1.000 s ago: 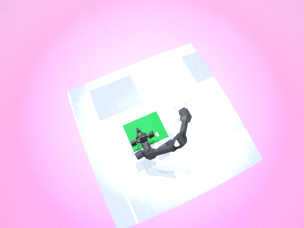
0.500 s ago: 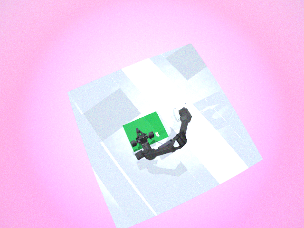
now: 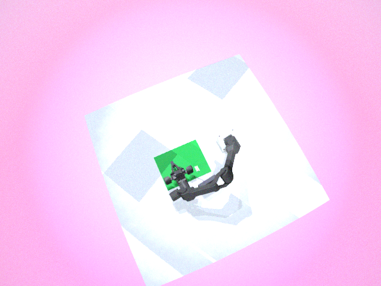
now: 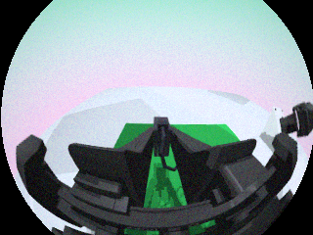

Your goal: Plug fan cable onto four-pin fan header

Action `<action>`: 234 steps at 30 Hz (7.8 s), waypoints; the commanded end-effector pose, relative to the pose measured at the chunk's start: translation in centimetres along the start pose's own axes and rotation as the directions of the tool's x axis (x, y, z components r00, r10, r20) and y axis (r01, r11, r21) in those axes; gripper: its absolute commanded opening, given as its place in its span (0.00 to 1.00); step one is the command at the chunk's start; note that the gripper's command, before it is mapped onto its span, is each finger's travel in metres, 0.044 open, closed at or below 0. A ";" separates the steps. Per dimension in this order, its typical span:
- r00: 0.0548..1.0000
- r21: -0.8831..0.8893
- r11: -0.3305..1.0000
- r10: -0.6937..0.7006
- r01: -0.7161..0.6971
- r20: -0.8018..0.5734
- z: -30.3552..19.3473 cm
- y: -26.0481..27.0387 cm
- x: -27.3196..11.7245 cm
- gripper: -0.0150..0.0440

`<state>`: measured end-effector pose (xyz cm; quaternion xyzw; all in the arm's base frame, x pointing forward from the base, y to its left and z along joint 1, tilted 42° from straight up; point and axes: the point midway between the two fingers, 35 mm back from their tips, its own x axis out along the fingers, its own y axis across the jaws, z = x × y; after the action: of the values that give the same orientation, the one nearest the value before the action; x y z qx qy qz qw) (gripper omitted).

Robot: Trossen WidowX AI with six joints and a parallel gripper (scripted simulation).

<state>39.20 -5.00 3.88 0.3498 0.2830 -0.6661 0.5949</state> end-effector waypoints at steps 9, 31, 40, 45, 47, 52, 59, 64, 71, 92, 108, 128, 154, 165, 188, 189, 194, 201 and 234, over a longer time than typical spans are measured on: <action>1.000 0.001 1.000 -0.003 0.003 -0.004 -1.0 0.0 0.3 0.25; 1.000 0.001 1.000 -0.003 0.003 -0.004 -2.5 -0.1 0.6 0.25; 1.000 0.001 1.000 -0.003 0.003 -0.004 -3.1 -0.1 0.7 0.25; 1.000 0.001 1.000 -0.003 0.003 -0.005 -3.4 -0.1 0.7 0.25; 1.000 0.001 1.000 -0.004 0.004 -0.005 -3.5 -0.1 0.8 0.25; 1.000 0.001 1.000 -0.004 0.004 -0.005 -3.9 -0.1 0.8 0.25; 1.000 0.001 1.000 -0.004 0.004 -0.005 -4.3 -0.1 0.9 0.25; 1.000 -0.001 1.000 -0.001 0.001 -0.002 -4.1 0.0 0.8 0.25; 1.000 -0.001 1.000 -0.001 0.001 -0.002 -4.1 0.0 0.8 0.25; 1.000 -0.001 1.000 -0.001 0.001 -0.002 -4.1 0.0 0.8 0.25; 1.000 0.000 1.000 -0.001 0.001 -0.002 -4.1 0.0 0.8 0.34; 1.000 0.000 1.000 -0.001 0.001 -0.002 -4.1 0.0 0.8 0.49; 1.000 0.001 1.000 0.000 0.000 -0.003 -2.2 0.4 -4.1 0.49; 1.000 0.001 1.000 0.000 0.000 -0.004 -0.7 0.3 -7.3 0.49; 0.915 -0.092 0.981 -0.193 0.171 -0.355 0.2 -1.3 -6.0 1.00; 0.903 -0.098 0.979 -0.201 0.177 -0.379 0.2 -1.4 -5.9 1.00; 0.835 -0.127 0.973 -0.231 0.193 -0.499 0.3 -1.6 -5.3 1.00; 0.716 -0.152 0.971 -0.239 0.184 -0.656 0.6 -1.6 -5.0 1.00; 0.247 0.020 0.998 0.006 0.055 -0.969 10.1 0.3 0.1 1.00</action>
<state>38.99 -8.32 10.52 0.6757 0.5949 -0.3231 0.2919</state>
